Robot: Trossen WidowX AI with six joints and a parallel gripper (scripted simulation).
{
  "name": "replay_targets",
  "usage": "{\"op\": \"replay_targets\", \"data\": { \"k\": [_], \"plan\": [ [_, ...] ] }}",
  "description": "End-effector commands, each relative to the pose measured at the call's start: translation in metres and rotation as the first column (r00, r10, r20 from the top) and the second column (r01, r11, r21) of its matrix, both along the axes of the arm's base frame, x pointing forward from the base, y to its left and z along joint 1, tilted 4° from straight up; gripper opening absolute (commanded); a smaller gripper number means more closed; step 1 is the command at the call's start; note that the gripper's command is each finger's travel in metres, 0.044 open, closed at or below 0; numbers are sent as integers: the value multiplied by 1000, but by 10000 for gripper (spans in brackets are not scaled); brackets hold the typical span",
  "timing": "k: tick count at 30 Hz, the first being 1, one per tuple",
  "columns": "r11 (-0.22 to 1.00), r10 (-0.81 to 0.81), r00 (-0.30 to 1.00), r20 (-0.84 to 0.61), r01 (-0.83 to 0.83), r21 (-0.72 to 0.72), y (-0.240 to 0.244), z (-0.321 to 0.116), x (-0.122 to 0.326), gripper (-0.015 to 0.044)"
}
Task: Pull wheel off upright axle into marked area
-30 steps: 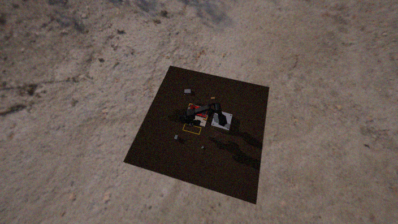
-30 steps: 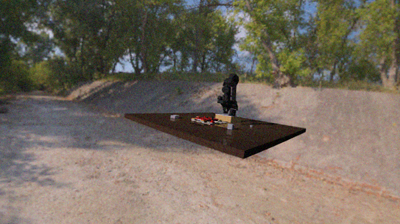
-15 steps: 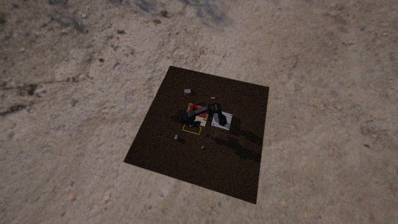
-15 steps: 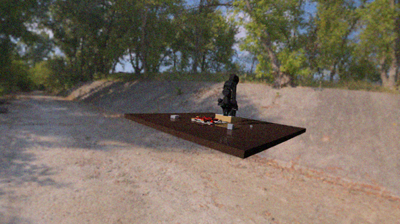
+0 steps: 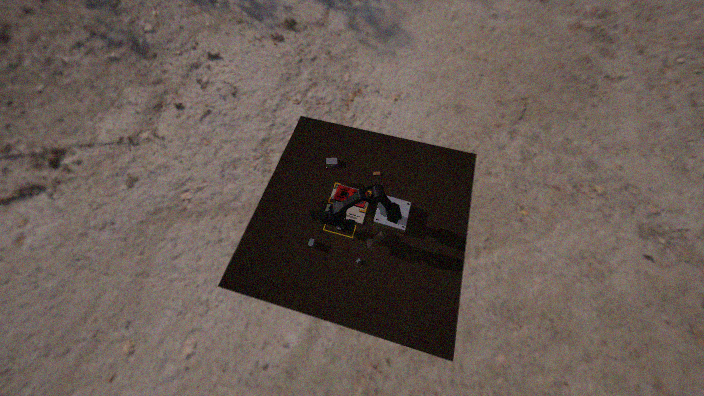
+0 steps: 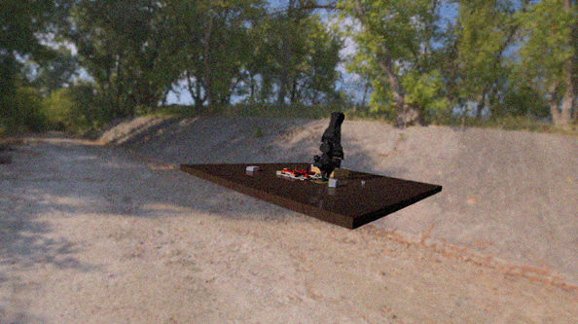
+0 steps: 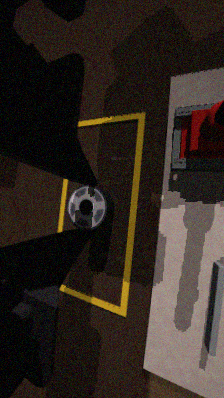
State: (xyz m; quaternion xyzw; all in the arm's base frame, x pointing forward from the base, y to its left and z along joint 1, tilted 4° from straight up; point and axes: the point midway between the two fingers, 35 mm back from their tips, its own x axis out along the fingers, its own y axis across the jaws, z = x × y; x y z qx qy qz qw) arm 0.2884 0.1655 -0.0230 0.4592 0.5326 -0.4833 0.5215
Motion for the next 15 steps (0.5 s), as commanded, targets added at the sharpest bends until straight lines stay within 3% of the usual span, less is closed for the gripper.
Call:
{"op": "replay_targets", "data": {
  "k": [1, 3, 15],
  "plan": [
    [1000, -5, 1000, -3, 5, 3, 0, -6, -1, 0],
    [1000, -5, 1000, -3, 5, 3, 0, -6, -1, 0],
    [1000, 0, 1000, 4, 0, 3, 1, 4, 1, 300]
  ]
}}
